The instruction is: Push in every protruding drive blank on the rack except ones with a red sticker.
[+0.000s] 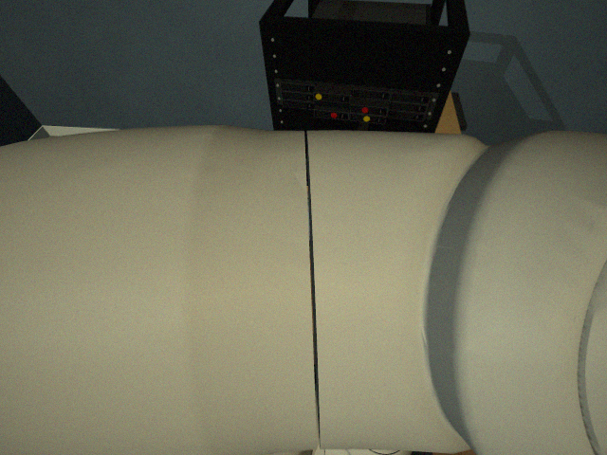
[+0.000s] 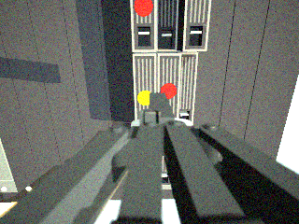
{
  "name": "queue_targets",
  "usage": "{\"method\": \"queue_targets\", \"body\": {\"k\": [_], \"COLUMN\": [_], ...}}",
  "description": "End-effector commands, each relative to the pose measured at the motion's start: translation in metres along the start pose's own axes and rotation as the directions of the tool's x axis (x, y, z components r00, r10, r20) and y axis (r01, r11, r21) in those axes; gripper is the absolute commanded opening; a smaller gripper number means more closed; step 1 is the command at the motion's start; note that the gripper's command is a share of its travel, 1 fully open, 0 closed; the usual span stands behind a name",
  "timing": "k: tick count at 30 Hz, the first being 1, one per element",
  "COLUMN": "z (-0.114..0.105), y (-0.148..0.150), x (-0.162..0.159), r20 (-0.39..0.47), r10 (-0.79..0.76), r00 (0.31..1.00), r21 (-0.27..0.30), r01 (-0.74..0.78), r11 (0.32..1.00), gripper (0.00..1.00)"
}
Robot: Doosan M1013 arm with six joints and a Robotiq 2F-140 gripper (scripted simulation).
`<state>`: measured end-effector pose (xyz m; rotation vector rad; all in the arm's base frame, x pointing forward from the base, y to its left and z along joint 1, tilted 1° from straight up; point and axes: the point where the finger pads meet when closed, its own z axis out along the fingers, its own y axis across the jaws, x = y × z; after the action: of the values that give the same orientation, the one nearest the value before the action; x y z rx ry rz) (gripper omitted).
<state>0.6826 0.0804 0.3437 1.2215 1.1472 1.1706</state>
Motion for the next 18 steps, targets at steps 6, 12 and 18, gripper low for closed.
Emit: {"method": "queue_targets", "body": {"k": [6,12,18], "z": [0.013,0.035,0.039], "y": [-0.006,-0.006,-0.006], "x": [-0.004,-0.004,-0.004], "r20": [-0.001,-0.001,-0.001], "r10": [0.001,0.001,0.001], "r00": [1.0,1.0,1.0], "r21": [0.006,0.006,0.006], "r01": [-0.001,-0.001,-0.001], "r11": [1.0,1.0,1.0], "gripper": [0.1,0.1,0.1]}}
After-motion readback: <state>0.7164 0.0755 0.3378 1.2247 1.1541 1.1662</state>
